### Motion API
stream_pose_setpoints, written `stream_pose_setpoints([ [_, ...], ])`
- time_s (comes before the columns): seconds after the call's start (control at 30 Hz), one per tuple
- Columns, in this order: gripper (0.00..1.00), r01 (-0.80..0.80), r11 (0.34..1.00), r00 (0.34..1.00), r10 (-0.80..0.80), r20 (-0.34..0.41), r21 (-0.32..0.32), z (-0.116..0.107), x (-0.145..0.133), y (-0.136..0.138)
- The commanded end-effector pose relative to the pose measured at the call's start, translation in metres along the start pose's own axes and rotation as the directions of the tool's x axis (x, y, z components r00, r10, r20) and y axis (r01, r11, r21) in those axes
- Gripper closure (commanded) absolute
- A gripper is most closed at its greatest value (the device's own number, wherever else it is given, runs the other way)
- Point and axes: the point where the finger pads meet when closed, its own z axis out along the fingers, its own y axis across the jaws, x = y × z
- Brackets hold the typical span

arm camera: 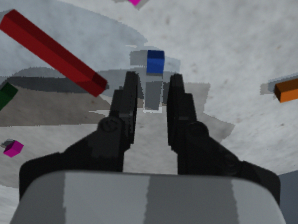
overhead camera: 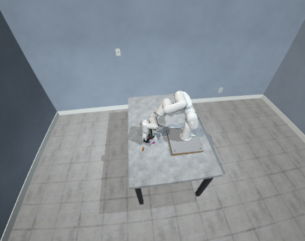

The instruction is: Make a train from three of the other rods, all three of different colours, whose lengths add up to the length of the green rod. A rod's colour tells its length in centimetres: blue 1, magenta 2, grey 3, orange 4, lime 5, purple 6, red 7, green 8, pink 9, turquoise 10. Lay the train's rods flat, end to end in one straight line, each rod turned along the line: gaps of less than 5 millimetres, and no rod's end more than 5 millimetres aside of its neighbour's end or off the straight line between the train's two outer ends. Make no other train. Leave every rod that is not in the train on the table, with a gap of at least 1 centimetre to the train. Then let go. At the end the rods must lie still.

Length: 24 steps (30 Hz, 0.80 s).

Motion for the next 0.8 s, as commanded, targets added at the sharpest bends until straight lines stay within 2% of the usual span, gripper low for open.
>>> stream_pose_setpoints([
  [0.0,0.76,0.0,1.0,1.0,0.0,0.003,-0.002,-0.003,-0.001,0.001],
  [0.27,0.76,0.0,1.0,1.0,0.0,0.003,-0.002,-0.02,-0.001,0.001],
  [0.6,0.76,0.0,1.0,1.0,0.0,0.003,-0.002,-0.073,-0.001,0.001],
  [0.77,0.76,0.0,1.0,1.0,0.0,0.003,-0.002,-0.088,-0.001,0.001],
])
